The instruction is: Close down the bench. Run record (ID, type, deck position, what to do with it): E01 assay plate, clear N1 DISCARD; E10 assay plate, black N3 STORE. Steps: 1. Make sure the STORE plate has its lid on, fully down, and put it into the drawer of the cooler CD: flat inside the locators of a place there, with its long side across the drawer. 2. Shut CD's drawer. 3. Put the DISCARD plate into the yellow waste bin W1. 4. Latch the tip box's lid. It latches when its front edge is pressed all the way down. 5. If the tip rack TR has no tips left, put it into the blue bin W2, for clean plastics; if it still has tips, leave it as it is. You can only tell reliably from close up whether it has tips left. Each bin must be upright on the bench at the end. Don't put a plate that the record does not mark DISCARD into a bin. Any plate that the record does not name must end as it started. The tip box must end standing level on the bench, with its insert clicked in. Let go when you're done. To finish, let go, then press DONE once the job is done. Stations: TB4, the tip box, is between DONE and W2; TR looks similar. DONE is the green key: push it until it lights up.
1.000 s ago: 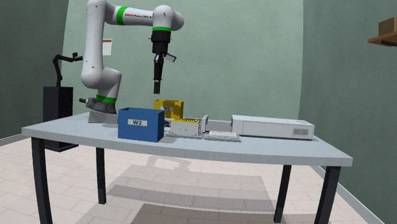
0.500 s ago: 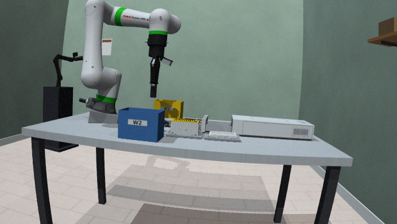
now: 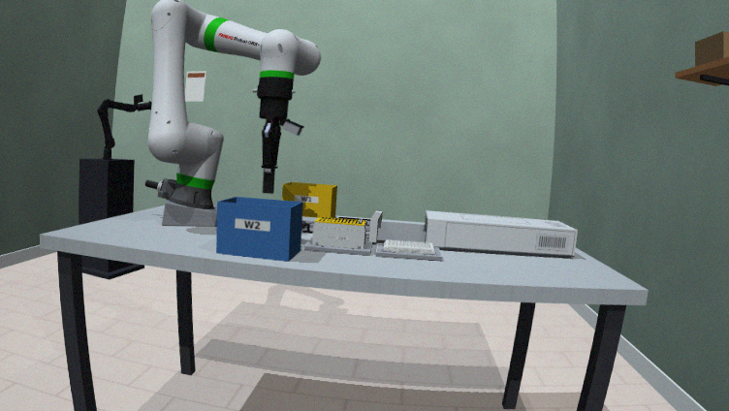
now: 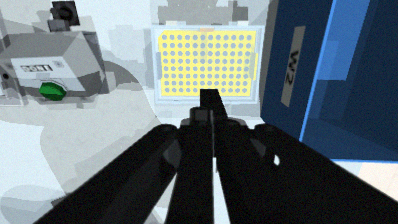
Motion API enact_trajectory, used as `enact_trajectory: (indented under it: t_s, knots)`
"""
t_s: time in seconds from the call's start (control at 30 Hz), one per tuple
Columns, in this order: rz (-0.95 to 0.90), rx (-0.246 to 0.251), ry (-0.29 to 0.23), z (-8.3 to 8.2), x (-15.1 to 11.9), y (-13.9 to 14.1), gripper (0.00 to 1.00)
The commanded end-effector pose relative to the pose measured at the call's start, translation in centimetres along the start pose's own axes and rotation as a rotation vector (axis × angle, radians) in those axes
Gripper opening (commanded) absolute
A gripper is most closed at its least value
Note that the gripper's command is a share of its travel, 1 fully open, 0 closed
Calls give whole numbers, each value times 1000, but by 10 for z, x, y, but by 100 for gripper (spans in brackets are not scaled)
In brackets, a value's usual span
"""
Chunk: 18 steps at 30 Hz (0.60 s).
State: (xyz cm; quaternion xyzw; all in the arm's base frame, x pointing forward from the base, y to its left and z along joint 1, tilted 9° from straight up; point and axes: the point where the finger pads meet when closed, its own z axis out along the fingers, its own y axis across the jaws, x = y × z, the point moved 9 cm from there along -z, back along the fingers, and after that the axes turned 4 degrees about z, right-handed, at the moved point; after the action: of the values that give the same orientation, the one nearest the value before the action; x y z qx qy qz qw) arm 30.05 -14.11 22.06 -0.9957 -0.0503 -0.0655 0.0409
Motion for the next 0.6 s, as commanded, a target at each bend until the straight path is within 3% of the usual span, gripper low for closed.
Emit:
enact_trajectory:
  t_s: [0.0,0.57]
  knots:
    - [0,-1,2,6,-5,1,10]
    - [0,-1,2,12,-5,1,10]
